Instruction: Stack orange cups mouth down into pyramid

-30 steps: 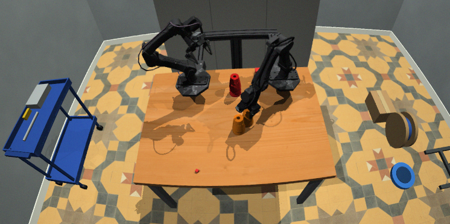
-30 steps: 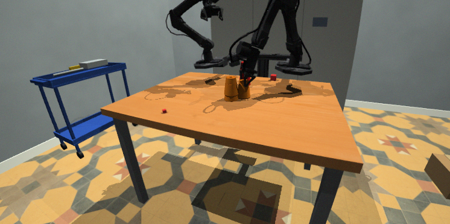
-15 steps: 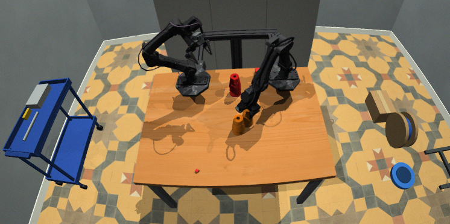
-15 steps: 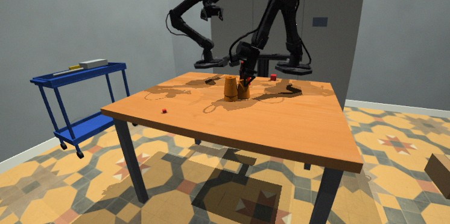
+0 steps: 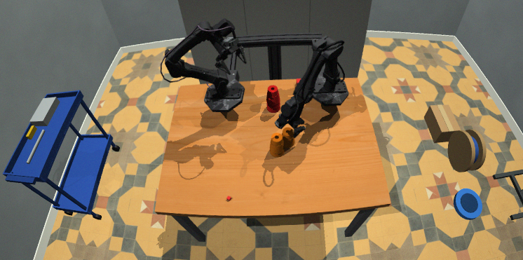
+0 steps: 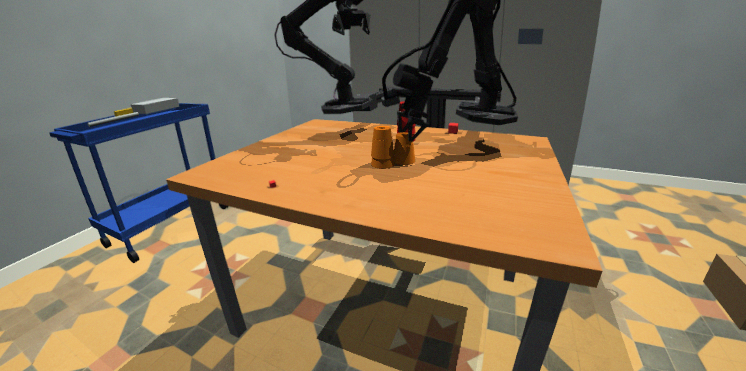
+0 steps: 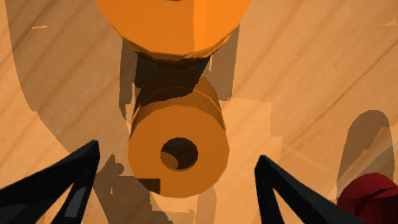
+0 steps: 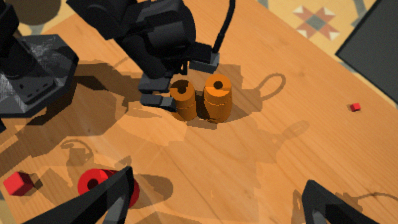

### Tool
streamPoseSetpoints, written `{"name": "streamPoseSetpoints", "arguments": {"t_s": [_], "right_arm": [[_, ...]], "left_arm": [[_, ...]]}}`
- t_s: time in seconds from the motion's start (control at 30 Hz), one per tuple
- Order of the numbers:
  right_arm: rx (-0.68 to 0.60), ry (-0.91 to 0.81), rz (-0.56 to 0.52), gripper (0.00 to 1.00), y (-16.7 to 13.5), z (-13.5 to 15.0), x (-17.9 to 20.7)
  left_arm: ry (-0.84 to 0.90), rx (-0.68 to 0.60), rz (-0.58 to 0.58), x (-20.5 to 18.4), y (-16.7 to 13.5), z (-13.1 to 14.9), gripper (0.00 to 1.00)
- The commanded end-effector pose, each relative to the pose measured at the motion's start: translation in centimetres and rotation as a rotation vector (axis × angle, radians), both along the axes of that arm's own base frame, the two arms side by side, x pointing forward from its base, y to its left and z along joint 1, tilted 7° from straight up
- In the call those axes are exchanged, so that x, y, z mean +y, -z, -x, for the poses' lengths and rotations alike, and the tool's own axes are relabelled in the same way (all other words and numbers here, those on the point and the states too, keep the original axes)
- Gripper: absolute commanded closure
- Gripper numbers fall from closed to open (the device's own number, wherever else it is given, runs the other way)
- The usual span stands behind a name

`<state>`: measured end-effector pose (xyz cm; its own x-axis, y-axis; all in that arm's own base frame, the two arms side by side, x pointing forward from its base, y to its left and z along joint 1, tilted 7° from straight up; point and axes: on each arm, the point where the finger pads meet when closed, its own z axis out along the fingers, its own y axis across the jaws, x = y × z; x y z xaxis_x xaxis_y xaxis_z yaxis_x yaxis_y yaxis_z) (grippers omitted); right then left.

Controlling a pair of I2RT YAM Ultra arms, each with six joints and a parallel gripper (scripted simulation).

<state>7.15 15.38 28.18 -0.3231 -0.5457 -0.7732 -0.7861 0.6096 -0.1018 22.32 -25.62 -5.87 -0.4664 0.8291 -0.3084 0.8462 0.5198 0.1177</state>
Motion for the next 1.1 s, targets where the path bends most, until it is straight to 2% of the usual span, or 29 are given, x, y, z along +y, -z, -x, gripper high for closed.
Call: {"name": "streamPoseSetpoints", "arguments": {"t_s": [0.0,0.1,0.27,0.33,0.47,1.07], "right_arm": [[-0.023,0.003,0.019,0.0,0.4,-0.1,0.0],[-0.023,0.003,0.019,0.0,0.4,-0.1,0.0],[-0.023,0.003,0.019,0.0,0.4,-0.1,0.0],[-0.023,0.003,0.019,0.0,0.4,-0.1,0.0],[-0.023,0.003,0.019,0.0,0.4,-0.1,0.0],[-0.023,0.003,0.019,0.0,0.4,-0.1,0.0]], "left_arm": [[-0.004,-0.002,-0.004,0.7,-2.8,1.0,0.0],[-0.004,-0.015,0.015,0.3,-4.9,0.9,0.0],[0.006,-0.167,0.096,-2.4,-6.3,-2.3,0.0],[0.006,-0.167,0.096,-2.4,-6.3,-2.3,0.0],[0.013,-0.258,0.152,-4.6,-7.7,-4.1,0.0],[0.015,-0.253,0.159,-5.0,-7.8,-4.0,0.0]]}}
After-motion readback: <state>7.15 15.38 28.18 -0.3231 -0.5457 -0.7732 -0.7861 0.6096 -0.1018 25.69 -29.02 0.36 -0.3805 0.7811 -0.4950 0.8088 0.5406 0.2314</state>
